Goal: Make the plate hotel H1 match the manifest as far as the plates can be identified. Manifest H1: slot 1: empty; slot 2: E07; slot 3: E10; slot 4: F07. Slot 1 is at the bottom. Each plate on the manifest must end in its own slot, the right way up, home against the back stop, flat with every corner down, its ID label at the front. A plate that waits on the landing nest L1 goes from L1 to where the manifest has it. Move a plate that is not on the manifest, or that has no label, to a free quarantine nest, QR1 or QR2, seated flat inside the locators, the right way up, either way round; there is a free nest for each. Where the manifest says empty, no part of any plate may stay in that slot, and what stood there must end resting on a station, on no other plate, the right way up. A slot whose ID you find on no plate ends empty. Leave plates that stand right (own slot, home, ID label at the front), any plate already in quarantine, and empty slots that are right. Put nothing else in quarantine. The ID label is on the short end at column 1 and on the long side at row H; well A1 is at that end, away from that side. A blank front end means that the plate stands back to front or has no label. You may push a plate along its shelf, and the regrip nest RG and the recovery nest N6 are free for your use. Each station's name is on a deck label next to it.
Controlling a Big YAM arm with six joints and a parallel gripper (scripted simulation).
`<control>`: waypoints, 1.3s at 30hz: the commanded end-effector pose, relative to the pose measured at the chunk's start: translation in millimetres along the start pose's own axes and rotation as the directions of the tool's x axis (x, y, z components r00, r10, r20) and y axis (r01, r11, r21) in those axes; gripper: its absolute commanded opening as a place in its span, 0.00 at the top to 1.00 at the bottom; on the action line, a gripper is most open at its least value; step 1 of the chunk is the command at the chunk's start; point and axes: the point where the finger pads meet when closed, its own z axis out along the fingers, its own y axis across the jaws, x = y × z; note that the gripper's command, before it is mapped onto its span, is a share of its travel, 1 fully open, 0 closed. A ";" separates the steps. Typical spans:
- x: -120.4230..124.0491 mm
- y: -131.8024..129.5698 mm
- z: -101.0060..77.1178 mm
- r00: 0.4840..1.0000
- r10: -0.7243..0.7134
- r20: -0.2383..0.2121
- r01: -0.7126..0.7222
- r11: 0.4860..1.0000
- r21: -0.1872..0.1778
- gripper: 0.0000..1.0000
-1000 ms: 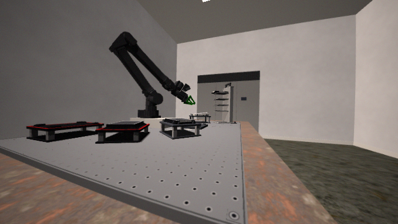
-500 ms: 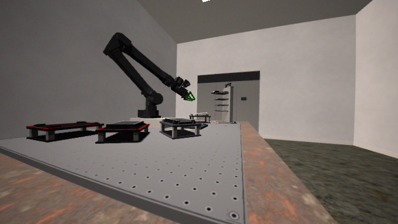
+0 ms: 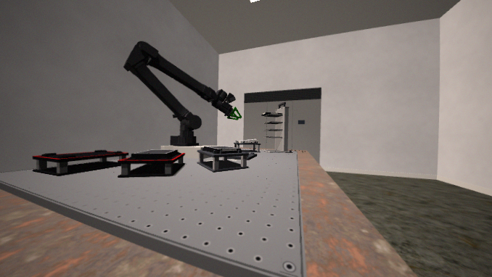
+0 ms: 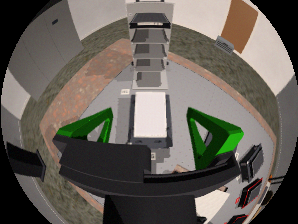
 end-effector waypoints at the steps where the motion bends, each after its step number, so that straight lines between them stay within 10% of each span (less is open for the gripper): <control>1: -53.2 3.6 -16.7 0.997 0.036 0.072 -0.035 0.999 -0.015 0.00; 12: -56.4 20.8 -9.7 0.998 -0.067 0.005 0.067 0.996 -0.060 0.00; 39: -66.5 109.5 14.1 0.830 -0.538 -0.145 0.458 0.807 -0.372 0.00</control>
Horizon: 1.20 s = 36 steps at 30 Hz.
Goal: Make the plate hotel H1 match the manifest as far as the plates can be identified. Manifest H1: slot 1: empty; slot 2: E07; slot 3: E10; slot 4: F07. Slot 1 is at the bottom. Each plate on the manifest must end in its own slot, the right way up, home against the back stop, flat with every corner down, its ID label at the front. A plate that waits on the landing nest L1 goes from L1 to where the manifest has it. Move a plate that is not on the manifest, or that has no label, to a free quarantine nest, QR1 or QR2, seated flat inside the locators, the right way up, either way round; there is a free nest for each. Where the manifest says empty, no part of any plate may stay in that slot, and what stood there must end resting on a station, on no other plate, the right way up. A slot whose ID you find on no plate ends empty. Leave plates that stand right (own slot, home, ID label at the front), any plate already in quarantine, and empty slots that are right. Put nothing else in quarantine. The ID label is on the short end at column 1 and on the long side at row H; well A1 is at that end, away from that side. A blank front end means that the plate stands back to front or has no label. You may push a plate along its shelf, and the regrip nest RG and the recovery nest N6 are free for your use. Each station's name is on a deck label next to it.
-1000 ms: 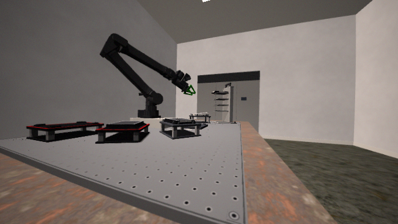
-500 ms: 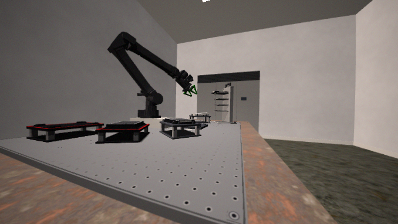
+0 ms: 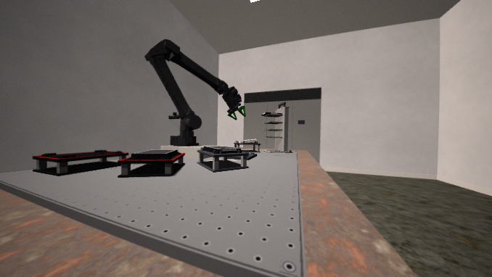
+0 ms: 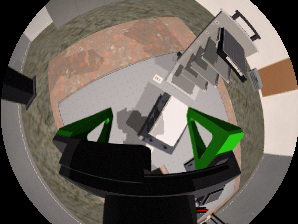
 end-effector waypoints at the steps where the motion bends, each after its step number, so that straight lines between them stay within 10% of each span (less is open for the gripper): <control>1: -42.2 7.8 -10.6 0.995 -0.098 0.028 0.099 0.995 -0.027 0.00; 36: -88.9 50.7 28.3 0.756 -0.628 -0.182 0.531 0.753 -0.389 0.00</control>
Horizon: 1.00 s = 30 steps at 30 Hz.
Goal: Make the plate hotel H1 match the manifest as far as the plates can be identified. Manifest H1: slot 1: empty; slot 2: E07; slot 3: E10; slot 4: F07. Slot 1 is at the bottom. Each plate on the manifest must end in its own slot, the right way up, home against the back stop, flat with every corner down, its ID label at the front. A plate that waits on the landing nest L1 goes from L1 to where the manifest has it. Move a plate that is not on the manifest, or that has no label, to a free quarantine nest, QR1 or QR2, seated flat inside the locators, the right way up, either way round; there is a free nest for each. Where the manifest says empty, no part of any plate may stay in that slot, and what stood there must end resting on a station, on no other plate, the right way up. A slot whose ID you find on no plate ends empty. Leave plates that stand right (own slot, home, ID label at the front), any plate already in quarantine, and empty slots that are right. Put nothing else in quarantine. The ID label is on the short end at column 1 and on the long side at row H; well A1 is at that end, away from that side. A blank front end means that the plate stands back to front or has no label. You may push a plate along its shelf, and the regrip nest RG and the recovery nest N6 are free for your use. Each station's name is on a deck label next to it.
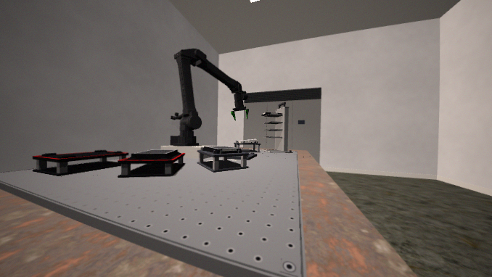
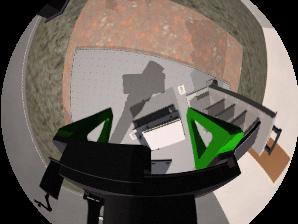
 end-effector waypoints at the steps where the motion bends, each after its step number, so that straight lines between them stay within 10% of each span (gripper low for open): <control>1: -18.1 -19.1 -19.7 0.996 -0.091 0.006 0.091 0.996 -0.001 0.00; 22: -17.4 -14.0 -12.5 0.918 -0.376 -0.130 0.351 0.919 -0.179 0.00; 30: 2.9 0.7 32.2 0.912 -0.382 -0.150 0.348 0.914 -0.208 0.00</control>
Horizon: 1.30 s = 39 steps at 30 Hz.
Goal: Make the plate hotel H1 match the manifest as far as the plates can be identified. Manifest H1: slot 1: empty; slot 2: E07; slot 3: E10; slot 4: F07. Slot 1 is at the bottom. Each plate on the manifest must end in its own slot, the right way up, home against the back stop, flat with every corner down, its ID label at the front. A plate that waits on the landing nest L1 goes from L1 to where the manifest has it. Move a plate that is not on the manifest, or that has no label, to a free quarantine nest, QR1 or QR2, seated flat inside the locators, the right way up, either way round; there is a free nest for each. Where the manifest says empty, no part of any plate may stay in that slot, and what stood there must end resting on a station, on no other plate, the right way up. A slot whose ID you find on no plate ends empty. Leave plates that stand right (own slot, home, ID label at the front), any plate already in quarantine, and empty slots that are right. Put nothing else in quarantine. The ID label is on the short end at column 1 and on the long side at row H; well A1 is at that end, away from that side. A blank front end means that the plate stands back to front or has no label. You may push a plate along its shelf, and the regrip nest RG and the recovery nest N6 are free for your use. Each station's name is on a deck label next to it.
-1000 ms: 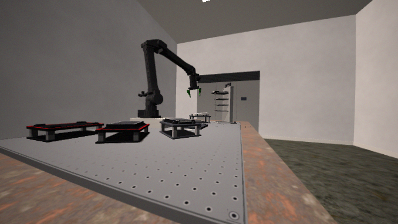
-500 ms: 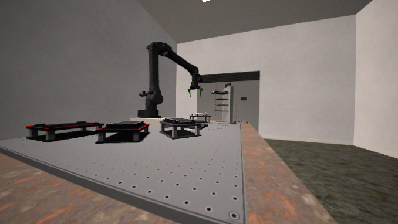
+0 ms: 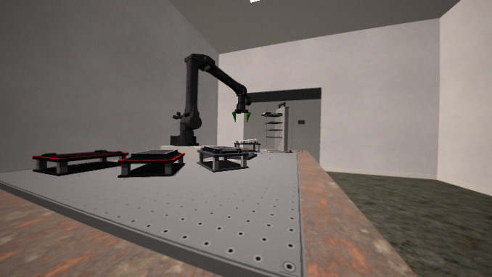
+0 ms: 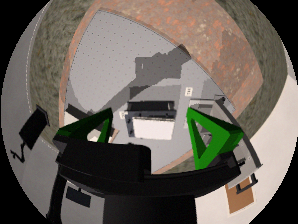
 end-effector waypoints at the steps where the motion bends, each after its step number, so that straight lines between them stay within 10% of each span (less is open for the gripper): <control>1: -4.9 -4.6 14.9 1.000 -0.021 0.002 0.021 1.000 0.005 0.00; 20: -7.6 -1.5 71.0 1.000 -0.023 0.002 0.023 1.000 0.004 0.00; 39: -8.9 -11.2 51.5 1.000 -0.008 0.025 0.008 0.999 0.033 0.00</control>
